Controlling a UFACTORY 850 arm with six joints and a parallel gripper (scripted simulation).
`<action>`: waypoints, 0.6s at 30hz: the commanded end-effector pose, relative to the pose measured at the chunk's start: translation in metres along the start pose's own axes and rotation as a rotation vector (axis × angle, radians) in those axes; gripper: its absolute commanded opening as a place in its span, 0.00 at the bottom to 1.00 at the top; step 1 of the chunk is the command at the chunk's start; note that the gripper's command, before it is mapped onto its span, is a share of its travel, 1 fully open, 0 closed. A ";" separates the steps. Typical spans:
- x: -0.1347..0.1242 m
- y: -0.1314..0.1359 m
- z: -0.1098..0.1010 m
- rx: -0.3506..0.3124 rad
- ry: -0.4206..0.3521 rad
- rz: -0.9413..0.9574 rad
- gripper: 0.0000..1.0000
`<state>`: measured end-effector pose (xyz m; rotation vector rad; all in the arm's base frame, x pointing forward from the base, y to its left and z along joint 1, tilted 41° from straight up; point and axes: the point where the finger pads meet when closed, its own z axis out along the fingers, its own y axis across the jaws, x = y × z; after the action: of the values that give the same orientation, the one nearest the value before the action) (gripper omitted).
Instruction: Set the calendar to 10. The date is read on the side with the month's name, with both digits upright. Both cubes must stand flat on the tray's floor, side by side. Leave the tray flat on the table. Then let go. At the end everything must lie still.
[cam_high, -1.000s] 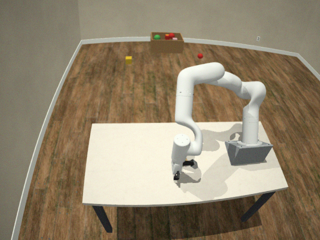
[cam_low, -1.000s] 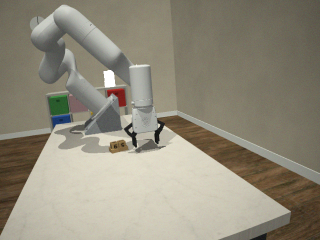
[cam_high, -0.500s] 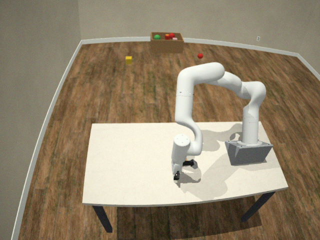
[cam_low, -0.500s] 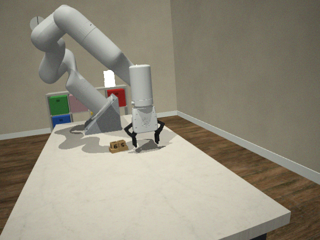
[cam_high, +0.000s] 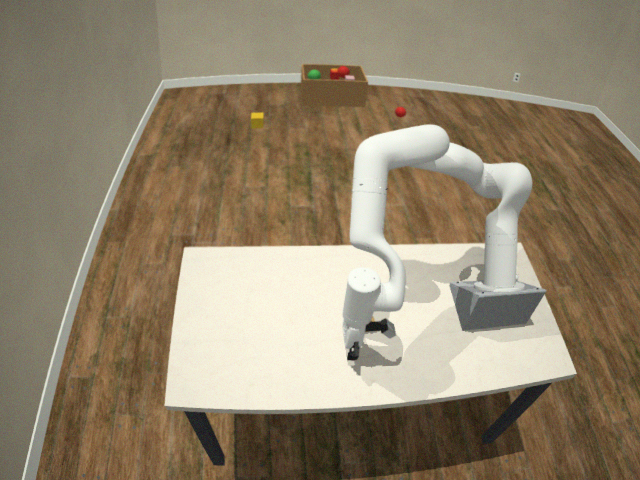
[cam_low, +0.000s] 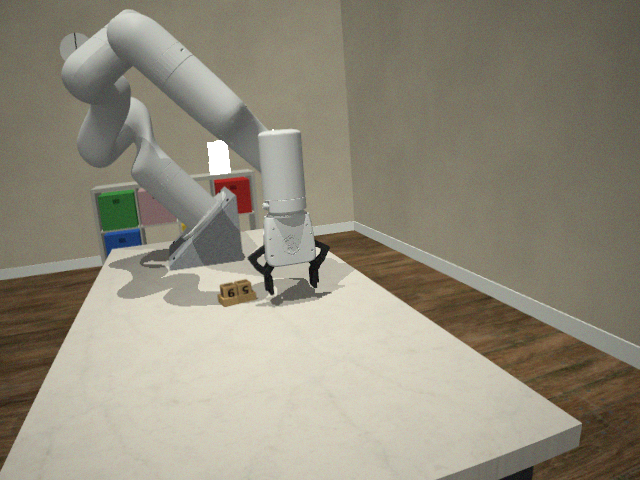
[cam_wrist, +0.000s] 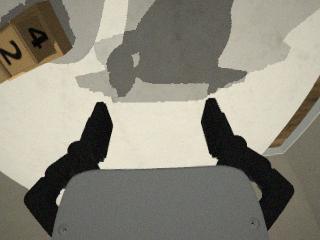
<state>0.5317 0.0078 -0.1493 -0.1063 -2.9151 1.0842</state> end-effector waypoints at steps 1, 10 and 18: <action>-0.001 0.000 -0.001 -0.001 -0.002 0.001 1.00; -0.001 0.000 -0.001 -0.001 -0.002 0.001 1.00; -0.001 0.000 -0.007 -0.001 -0.002 0.001 1.00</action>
<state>0.5316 0.0087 -0.1482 -0.1061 -2.9146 1.0843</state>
